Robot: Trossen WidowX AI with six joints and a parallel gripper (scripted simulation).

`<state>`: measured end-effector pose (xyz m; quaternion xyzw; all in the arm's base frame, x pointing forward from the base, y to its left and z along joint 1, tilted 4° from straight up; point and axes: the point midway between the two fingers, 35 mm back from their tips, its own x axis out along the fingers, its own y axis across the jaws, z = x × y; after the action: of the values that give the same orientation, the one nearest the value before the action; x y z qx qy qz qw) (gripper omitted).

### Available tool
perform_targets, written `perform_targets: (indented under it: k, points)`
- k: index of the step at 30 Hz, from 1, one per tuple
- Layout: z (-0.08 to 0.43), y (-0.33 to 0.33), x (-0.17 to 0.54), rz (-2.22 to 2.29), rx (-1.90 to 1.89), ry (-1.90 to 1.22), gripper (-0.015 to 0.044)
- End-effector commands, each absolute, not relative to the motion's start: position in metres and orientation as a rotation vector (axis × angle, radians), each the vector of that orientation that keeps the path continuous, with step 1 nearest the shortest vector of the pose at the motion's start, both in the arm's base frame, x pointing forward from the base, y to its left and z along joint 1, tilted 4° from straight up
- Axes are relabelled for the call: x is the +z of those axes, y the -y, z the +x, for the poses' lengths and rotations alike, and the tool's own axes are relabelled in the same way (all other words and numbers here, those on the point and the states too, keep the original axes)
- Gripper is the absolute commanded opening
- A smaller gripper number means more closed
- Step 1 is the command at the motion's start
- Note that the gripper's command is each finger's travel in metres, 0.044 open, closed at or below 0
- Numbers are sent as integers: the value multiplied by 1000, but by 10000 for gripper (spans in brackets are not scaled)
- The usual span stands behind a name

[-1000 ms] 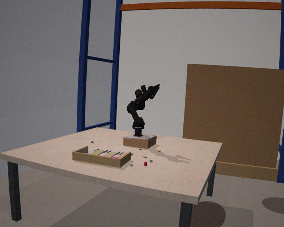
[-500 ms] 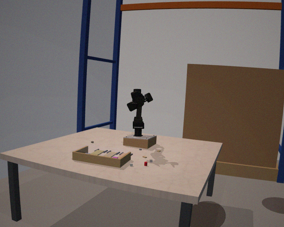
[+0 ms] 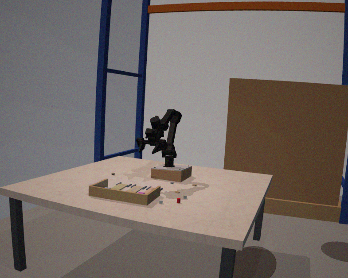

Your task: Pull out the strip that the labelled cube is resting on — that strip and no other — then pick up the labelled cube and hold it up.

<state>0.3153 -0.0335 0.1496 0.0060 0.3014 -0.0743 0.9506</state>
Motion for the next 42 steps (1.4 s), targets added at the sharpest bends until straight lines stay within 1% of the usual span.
perform_targets:
  k: [1,16,21,31,36,42]
  points:
    - [316,38,149,-12,-165,-629,400]
    - [316,38,149,-12,-165,-629,400]
    - [328,48,147,-17,-181,-709,269]
    - [375,100,120,-60,-194,-1091,6]
    - [390,128,96,-81,-152,-1294,0]
    - [396,160,59,-76,-66,-1528,0]
